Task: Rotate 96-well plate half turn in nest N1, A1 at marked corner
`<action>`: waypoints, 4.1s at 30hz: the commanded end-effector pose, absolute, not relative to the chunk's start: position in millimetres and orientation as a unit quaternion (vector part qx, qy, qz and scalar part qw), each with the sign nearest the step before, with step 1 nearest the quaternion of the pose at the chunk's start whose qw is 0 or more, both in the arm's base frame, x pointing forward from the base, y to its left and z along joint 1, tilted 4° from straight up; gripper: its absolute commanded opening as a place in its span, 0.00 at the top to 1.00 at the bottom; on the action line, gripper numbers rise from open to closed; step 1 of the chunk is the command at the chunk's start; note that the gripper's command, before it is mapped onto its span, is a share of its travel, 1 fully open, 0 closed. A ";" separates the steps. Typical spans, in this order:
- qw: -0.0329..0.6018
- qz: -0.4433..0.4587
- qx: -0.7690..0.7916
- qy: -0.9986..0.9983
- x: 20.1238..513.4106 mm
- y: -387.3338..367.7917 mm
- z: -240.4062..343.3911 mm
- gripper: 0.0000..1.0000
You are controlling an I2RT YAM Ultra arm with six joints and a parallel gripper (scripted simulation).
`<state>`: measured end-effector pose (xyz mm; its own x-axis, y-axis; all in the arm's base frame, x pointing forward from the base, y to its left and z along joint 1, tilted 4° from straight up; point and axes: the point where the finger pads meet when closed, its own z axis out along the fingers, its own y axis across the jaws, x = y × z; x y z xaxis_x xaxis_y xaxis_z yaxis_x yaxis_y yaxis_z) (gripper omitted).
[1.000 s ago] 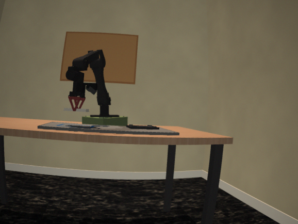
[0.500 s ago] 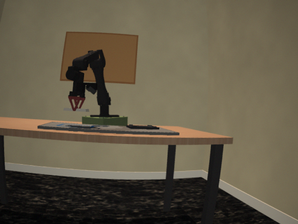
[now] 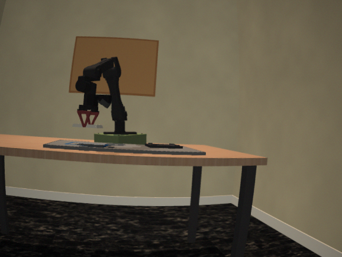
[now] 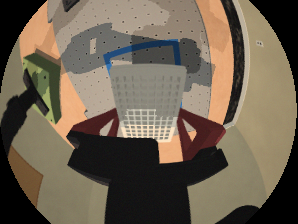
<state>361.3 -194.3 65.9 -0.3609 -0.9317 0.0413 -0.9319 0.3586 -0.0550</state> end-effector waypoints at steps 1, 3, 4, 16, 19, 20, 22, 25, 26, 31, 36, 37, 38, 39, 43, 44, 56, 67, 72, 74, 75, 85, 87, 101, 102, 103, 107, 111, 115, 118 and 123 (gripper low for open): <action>-0.007 0.038 0.512 -0.858 363.2 -194.1 72.0 1.00; -0.007 0.038 0.512 -0.858 363.2 -194.1 72.0 1.00; -0.007 0.038 0.512 -0.858 363.2 -194.1 72.0 1.00; -0.007 0.038 0.512 -0.858 363.2 -194.1 72.0 1.00; -0.007 0.038 0.512 -0.858 363.2 -194.1 72.0 1.00; -0.007 0.038 0.512 -0.858 363.2 -194.1 72.0 1.00; -0.007 0.038 0.512 -0.858 363.2 -194.1 72.0 1.00; -0.007 0.038 0.512 -0.858 363.2 -194.1 72.0 1.00; -0.007 0.038 0.512 -0.858 363.2 -194.1 72.0 1.00; -0.007 0.038 0.512 -0.858 363.2 -194.1 72.0 1.00; -0.007 0.038 0.512 -0.858 363.2 -194.1 72.0 1.00; -0.007 0.038 0.512 -0.858 363.2 -194.1 72.0 1.00; -0.007 0.038 0.512 -0.858 363.2 -194.1 72.0 1.00; -0.007 0.038 0.512 -0.858 363.2 -194.1 72.0 1.00; -0.006 0.038 0.512 -0.858 363.3 -194.2 69.4 1.00; -0.006 0.038 0.512 -0.858 363.3 -194.2 69.4 1.00; -0.006 0.038 0.512 -0.858 363.7 -194.7 62.1 1.00; -0.006 0.038 0.512 -0.858 364.0 -195.0 56.1 1.00; -0.006 0.038 0.512 -0.858 364.1 -195.2 52.7 1.00; -0.006 0.038 0.512 -0.858 364.2 -195.3 51.4 1.00; -0.006 0.038 0.512 -0.858 364.2 -195.3 50.7 1.00; -0.006 0.038 0.512 -0.858 364.5 -195.6 45.4 1.00; -0.006 0.038 0.512 -0.858 364.5 -195.7 44.1 1.00; -0.006 0.038 0.512 -0.858 364.9 -196.2 36.1 1.00; -0.006 0.038 0.512 -0.858 365.0 -196.2 35.4 1.00; -0.006 0.038 0.512 -0.858 365.0 -196.3 34.8 1.00; -0.006 0.038 0.512 -0.858 365.1 -196.4 32.1 1.00; -0.006 0.038 0.512 -0.858 365.2 -196.6 29.4 1.00; -0.006 0.038 0.512 -0.858 365.3 -196.6 28.1 1.00; -0.006 0.038 0.512 -0.858 365.4 -196.8 26.1 1.00; -0.006 0.038 0.512 -0.858 365.6 -196.9 22.8 1.00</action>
<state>362.0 -196.0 18.6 -0.4757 -0.8790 0.0342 -0.8791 0.4736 -0.0539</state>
